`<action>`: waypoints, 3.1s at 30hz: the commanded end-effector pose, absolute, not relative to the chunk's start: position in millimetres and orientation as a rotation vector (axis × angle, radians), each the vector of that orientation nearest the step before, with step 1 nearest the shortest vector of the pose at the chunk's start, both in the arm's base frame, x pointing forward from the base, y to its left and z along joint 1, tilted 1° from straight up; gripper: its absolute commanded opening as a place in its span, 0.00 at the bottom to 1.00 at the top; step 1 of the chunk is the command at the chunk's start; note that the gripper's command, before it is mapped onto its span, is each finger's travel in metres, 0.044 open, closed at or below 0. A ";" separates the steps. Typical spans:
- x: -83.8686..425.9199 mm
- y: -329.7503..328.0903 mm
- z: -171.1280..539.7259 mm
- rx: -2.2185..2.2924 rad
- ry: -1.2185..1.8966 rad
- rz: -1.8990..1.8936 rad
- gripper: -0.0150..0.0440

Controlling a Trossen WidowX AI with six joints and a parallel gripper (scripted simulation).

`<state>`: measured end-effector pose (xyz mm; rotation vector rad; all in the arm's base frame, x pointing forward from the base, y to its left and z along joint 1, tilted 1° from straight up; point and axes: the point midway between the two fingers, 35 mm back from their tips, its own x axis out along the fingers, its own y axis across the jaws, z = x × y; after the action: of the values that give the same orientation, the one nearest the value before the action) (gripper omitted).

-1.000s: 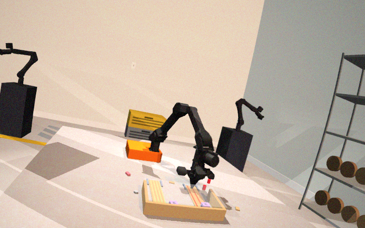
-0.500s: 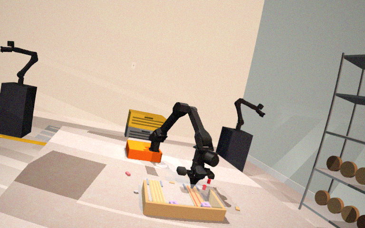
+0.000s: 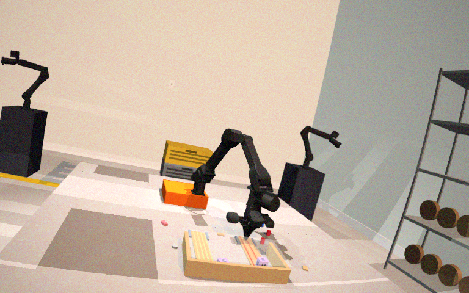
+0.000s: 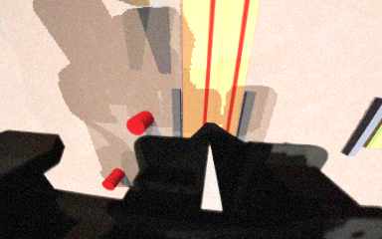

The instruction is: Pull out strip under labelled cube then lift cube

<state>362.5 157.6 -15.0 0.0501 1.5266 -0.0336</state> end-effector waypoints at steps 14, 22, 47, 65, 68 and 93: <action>330.7 158.3 -22.2 0.047 1.549 -0.039 0.25; 318.6 159.0 -23.0 0.047 1.550 -0.039 0.25; 281.1 161.2 -24.6 0.048 1.553 -0.039 0.25; 253.5 162.8 -25.5 0.048 1.556 -0.039 0.25; 249.0 163.1 -25.6 0.048 1.556 -0.039 0.25; 212.5 165.3 -26.5 0.048 1.559 -0.038 0.25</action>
<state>225.7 168.4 -20.1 0.0605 1.5280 -0.0292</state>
